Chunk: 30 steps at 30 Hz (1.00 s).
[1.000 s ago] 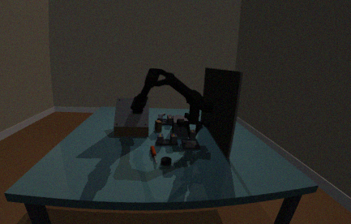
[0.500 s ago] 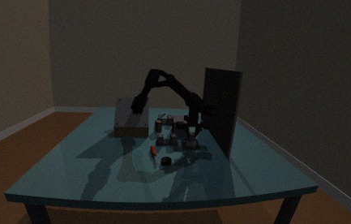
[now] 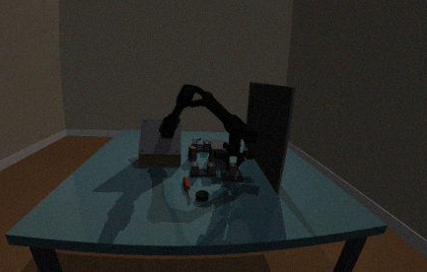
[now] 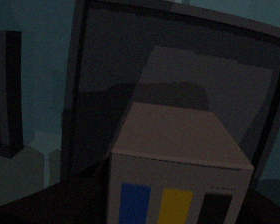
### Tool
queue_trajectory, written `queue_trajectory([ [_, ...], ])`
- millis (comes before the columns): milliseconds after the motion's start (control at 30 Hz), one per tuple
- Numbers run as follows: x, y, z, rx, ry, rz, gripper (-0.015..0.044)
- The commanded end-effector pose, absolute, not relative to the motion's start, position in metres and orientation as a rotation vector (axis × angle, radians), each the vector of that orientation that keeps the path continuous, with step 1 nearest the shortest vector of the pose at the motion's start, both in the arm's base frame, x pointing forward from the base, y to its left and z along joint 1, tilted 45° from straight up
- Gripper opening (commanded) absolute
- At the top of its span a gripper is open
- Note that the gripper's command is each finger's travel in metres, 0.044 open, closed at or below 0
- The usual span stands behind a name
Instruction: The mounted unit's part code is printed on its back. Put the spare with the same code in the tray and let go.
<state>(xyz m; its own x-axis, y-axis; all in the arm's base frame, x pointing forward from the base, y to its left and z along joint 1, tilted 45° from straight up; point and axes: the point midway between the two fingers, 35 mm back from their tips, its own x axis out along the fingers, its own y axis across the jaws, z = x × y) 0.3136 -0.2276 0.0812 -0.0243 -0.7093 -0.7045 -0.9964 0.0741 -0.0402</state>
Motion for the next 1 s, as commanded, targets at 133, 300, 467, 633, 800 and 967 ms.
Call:
queue_trajectory([
  [133,0.314,-0.227,0.082,-1.692,1.790,0.655,0.0236],
  [300,0.314,-0.227,0.082,-1.692,1.790,0.655,0.0368],
  [467,0.318,-0.208,0.098,-1.689,1.785,0.660,0.0440],
  [633,0.317,-0.153,0.153,-1.693,1.782,0.664,0.0440],
  [800,0.316,-0.151,0.155,-1.693,1.783,0.664,0.0440],
  [967,0.319,-0.151,0.152,-1.703,1.767,0.665,0.0440],
])
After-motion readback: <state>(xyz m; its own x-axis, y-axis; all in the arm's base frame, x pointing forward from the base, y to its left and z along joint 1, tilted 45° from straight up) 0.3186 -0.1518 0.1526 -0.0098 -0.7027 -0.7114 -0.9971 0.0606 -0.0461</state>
